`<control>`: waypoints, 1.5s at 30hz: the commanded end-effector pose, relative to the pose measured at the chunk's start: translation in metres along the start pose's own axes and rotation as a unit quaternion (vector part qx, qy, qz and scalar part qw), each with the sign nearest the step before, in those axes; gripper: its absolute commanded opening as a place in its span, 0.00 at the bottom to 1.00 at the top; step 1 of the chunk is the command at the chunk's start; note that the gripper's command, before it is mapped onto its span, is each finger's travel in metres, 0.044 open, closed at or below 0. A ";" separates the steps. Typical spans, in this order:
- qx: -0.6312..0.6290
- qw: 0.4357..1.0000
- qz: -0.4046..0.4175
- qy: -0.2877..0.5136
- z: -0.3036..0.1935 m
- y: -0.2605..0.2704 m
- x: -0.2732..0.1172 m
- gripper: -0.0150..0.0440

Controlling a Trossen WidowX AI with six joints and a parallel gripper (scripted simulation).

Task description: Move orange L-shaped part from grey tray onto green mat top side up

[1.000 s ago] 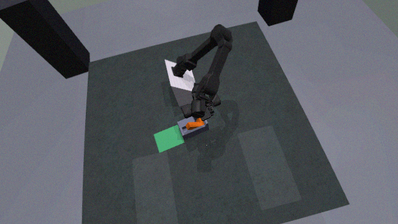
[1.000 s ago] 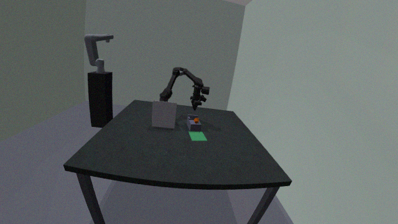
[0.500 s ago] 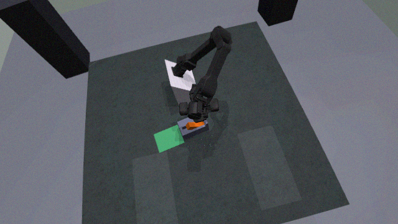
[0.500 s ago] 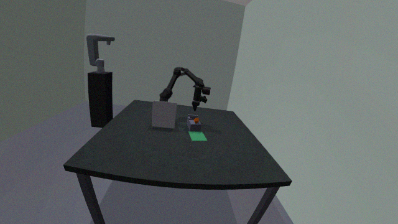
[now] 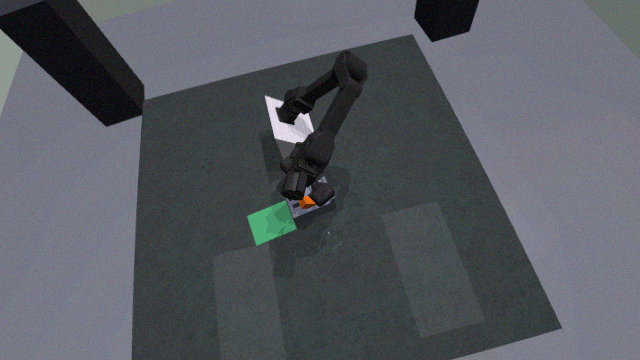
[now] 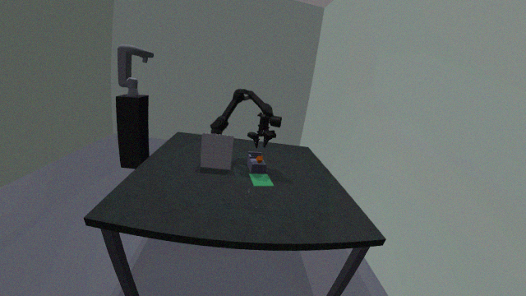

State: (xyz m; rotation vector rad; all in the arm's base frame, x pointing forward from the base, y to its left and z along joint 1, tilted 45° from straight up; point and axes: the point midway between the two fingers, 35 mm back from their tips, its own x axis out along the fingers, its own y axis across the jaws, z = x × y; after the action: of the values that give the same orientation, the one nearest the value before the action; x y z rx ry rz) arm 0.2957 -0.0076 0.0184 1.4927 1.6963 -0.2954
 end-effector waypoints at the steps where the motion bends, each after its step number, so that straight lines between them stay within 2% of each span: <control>1: 0.170 0.985 -0.004 -0.003 0.018 -0.007 -0.001 0.73; 7: 0.170 0.985 -0.004 -0.003 0.018 -0.007 0.001 0.73; 13: 0.170 0.985 -0.004 -0.002 0.018 -0.007 0.029 0.73; 45: 0.170 0.985 -0.004 -0.002 0.018 -0.007 0.075 0.73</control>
State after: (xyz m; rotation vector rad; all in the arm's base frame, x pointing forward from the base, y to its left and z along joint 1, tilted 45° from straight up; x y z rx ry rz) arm 0.3024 0.0257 -0.0440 1.7228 1.7014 -0.6159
